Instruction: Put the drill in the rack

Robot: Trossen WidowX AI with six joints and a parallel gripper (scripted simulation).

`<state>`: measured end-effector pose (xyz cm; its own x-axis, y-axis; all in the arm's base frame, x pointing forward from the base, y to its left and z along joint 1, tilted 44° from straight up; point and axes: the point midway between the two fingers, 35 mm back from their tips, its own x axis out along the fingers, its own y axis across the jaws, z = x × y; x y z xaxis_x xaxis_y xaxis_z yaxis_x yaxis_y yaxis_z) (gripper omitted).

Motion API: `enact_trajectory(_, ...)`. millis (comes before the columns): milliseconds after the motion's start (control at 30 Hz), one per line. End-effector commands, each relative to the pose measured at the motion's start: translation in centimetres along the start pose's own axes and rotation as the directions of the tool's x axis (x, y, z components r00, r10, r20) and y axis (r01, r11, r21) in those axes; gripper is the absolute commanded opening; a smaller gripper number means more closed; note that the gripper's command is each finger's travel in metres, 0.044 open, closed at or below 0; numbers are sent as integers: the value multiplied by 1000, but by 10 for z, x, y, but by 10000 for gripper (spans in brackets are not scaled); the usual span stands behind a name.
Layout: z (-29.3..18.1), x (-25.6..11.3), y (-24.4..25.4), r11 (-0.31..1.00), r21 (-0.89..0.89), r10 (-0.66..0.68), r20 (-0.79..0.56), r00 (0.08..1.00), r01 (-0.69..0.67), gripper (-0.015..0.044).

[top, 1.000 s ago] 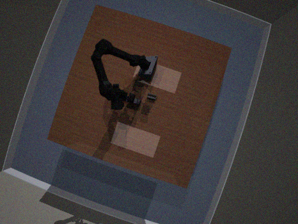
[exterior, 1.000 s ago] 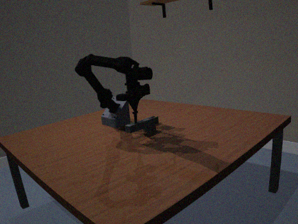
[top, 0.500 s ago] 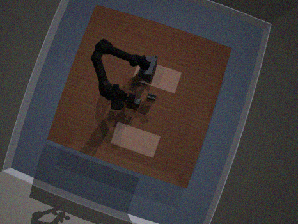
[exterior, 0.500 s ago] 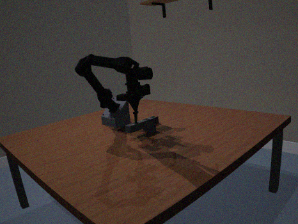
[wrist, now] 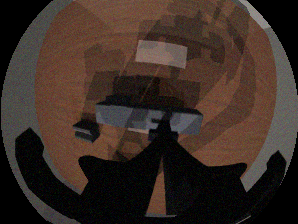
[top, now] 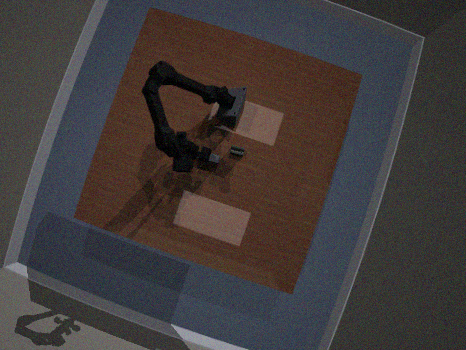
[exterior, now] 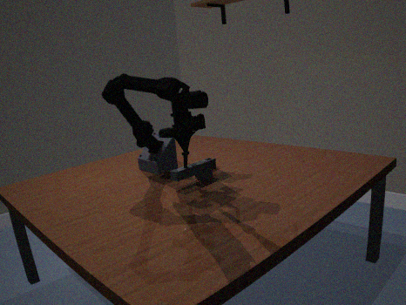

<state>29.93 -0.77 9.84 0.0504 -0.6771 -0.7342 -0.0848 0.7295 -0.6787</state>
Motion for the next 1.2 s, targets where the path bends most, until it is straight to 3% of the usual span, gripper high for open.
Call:
enact_trajectory(0,-7,11,-2,1000,-3,-8,-30,1000,8,0)
enact_trajectory(1167,-10,21,-3,1000,-3,-8,-30,1000,8,0)
